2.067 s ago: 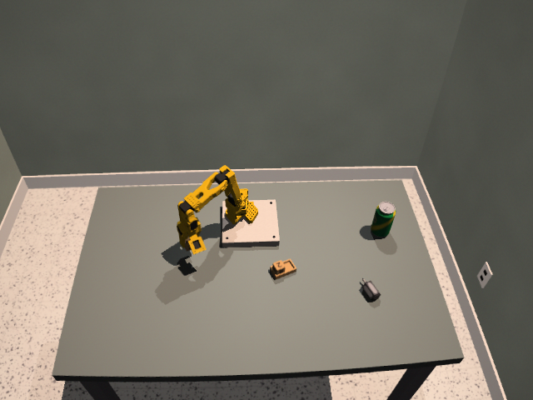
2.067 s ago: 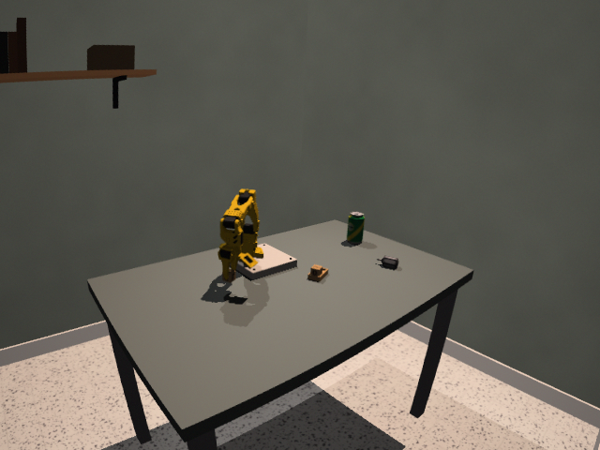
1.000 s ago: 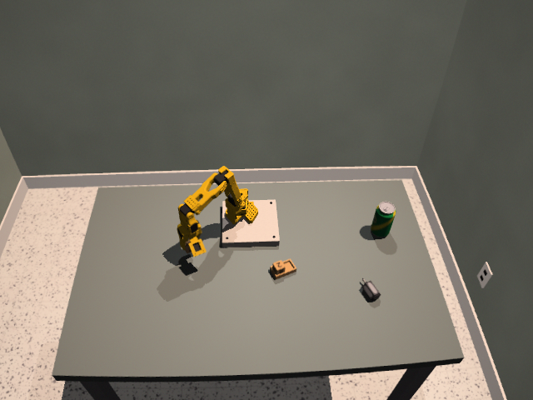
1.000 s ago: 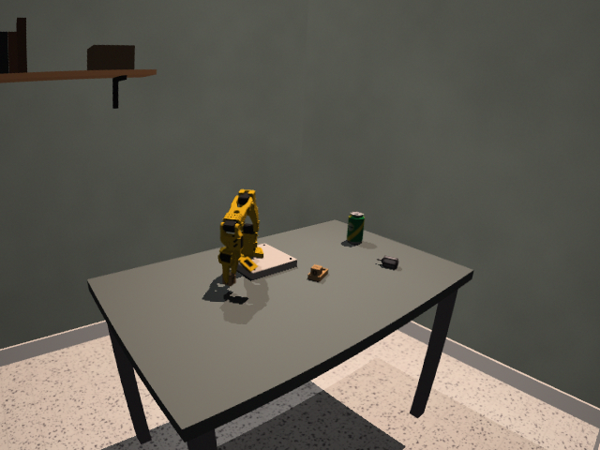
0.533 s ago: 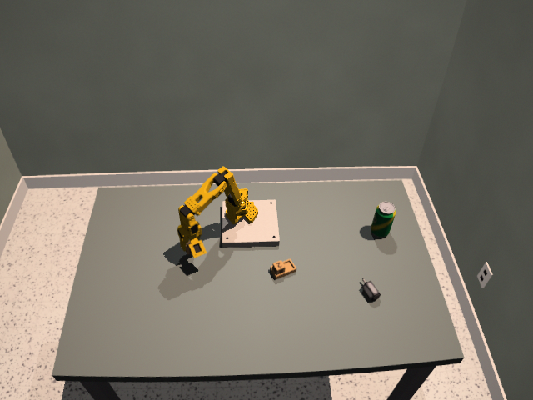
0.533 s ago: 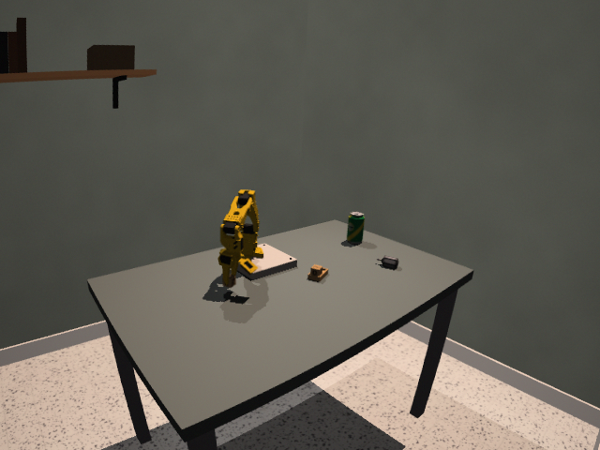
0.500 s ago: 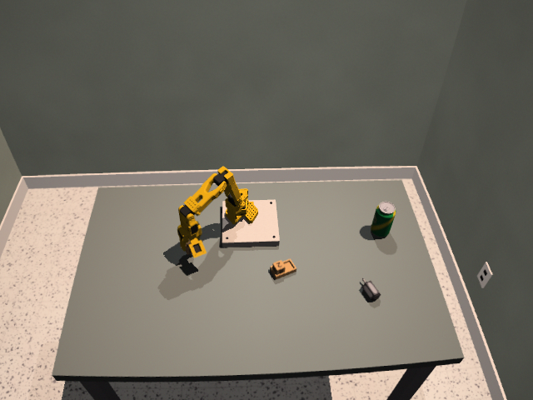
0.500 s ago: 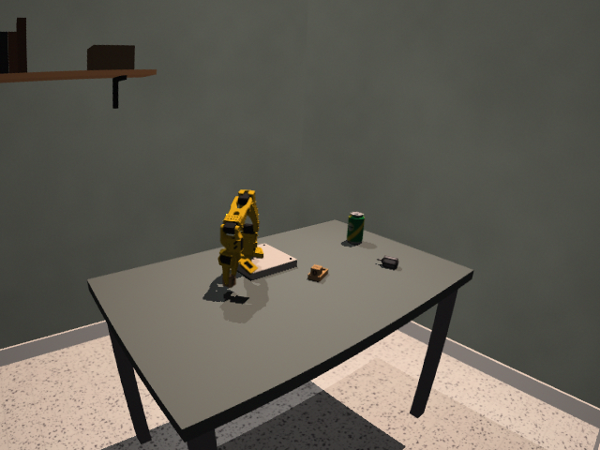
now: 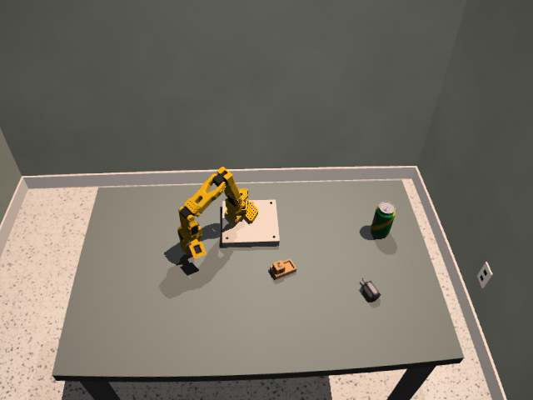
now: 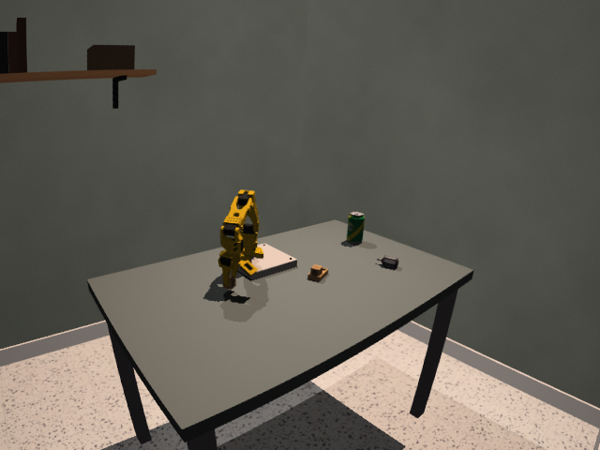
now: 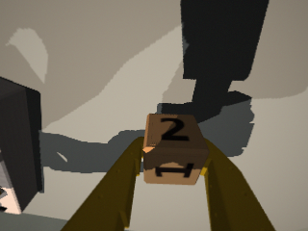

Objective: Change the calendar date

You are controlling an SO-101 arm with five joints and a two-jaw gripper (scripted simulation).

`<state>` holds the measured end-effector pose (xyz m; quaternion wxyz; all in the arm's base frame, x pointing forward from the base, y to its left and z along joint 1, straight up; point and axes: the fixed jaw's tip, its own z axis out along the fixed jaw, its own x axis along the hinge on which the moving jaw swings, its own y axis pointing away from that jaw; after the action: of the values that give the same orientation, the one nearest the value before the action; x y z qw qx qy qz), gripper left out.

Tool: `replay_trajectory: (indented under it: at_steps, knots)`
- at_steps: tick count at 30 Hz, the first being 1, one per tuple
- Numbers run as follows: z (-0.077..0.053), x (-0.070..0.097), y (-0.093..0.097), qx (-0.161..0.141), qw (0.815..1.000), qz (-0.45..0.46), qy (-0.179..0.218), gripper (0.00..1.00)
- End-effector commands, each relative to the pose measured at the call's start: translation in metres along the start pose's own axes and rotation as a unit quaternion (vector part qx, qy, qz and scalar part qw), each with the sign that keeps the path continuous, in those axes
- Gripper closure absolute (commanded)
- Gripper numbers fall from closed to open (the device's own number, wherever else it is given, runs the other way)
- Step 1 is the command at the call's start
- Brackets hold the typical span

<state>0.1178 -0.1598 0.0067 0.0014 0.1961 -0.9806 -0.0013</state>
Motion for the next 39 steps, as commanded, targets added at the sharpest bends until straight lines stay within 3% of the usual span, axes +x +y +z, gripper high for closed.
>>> replay_trajectory:
  at_steps: [1,39]
  knots:
    - [0.005,0.002,0.003,-0.009,1.0,0.001,0.001,1.0]
    - [0.017,0.002,0.003,-0.009,1.0,0.001,0.001,1.0]
